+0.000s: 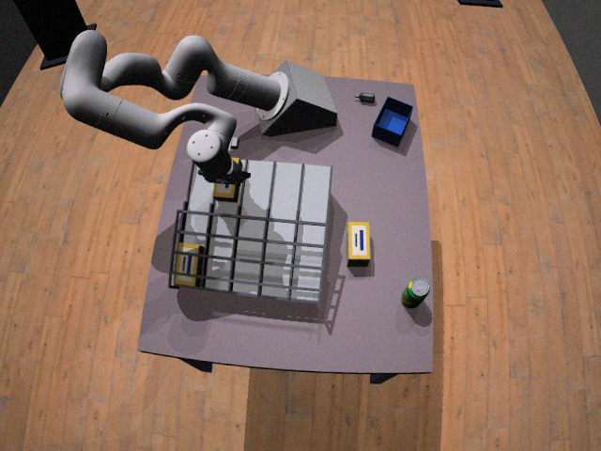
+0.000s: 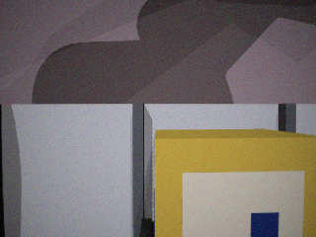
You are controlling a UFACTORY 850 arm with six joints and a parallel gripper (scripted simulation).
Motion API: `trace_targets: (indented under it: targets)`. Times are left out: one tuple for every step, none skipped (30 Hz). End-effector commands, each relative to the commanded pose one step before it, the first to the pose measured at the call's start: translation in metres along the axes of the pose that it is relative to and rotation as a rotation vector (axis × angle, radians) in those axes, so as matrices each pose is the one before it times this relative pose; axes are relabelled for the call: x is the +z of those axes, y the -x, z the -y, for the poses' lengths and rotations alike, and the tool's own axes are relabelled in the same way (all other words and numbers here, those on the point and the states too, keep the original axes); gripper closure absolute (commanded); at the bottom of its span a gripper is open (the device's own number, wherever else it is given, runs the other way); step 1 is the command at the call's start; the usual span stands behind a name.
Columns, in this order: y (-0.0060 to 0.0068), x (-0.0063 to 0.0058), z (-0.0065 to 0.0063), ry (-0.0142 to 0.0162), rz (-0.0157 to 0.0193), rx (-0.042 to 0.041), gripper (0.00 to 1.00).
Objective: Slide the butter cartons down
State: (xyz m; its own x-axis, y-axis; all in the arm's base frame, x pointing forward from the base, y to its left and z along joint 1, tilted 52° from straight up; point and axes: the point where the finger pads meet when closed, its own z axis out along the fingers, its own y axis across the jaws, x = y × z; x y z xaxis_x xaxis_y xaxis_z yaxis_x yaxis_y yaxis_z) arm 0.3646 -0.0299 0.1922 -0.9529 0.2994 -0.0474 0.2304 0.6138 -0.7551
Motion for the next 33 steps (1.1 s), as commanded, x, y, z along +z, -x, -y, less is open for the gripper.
trace_targets:
  targets:
    - [0.00033, -0.00059, -0.00018, 0.00076, 0.00095, 0.00044, 1.00]
    - [0.00000, 0.00000, 0.00000, 0.00000, 0.00000, 0.00000, 1.00]
    - [0.00000, 0.00000, 0.00000, 0.00000, 0.00000, 0.00000, 1.00]
    - [0.00000, 0.00000, 0.00000, 0.00000, 0.00000, 0.00000, 1.00]
    - [0.00000, 0.00000, 0.00000, 0.00000, 0.00000, 0.00000, 1.00]
    - [0.00000, 0.00000, 0.00000, 0.00000, 0.00000, 0.00000, 1.00]
    - [0.00000, 0.00000, 0.00000, 0.00000, 0.00000, 0.00000, 1.00]
    - [0.00000, 0.00000, 0.00000, 0.00000, 0.00000, 0.00000, 1.00]
    - [0.00000, 0.00000, 0.00000, 0.00000, 0.00000, 0.00000, 1.00]
    - [0.00000, 0.00000, 0.00000, 0.00000, 0.00000, 0.00000, 1.00]
    - [0.00000, 0.00000, 0.00000, 0.00000, 0.00000, 0.00000, 1.00]
    - [0.00000, 0.00000, 0.00000, 0.00000, 0.00000, 0.00000, 0.25]
    - [0.00000, 0.00000, 0.00000, 0.00000, 0.00000, 0.00000, 0.25]
    - [0.00000, 0.00000, 0.00000, 0.00000, 0.00000, 0.00000, 0.25]
    - [0.00000, 0.00000, 0.00000, 0.00000, 0.00000, 0.00000, 0.25]
    - [0.00000, 0.00000, 0.00000, 0.00000, 0.00000, 0.00000, 0.25]
    - [0.00000, 0.00000, 0.00000, 0.00000, 0.00000, 0.00000, 0.25]
    - [0.00000, 0.00000, 0.00000, 0.00000, 0.00000, 0.00000, 0.25]
    - [0.00000, 0.00000, 0.00000, 0.00000, 0.00000, 0.00000, 0.25]
    - [0.00000, 0.00000, 0.00000, 0.00000, 0.00000, 0.00000, 0.25]
    - [0.00000, 0.00000, 0.00000, 0.00000, 0.00000, 0.00000, 0.25]
    - [0.00000, 0.00000, 0.00000, 0.00000, 0.00000, 0.00000, 0.25]
    - [0.00000, 0.00000, 0.00000, 0.00000, 0.00000, 0.00000, 0.25]
    - [0.00000, 0.00000, 0.00000, 0.00000, 0.00000, 0.00000, 0.25]
    - [0.00000, 0.00000, 0.00000, 0.00000, 0.00000, 0.00000, 0.25]
    - [0.00000, 0.00000, 0.00000, 0.00000, 0.00000, 0.00000, 0.25]
    - [0.00000, 0.00000, 0.00000, 0.00000, 0.00000, 0.00000, 0.25]
    - [0.00000, 0.00000, 0.00000, 0.00000, 0.00000, 0.00000, 0.25]
    - [0.00004, -0.00006, 0.00006, -0.00015, 0.00006, 0.00010, 0.23]
    - [0.00000, 0.00000, 0.00000, 0.00000, 0.00000, 0.00000, 0.23]
    - [0.00000, 0.00000, 0.00000, 0.00000, 0.00000, 0.00000, 0.23]
    - [0.00000, 0.00000, 0.00000, 0.00000, 0.00000, 0.00000, 0.23]
    - [0.00000, 0.00000, 0.00000, 0.00000, 0.00000, 0.00000, 0.23]
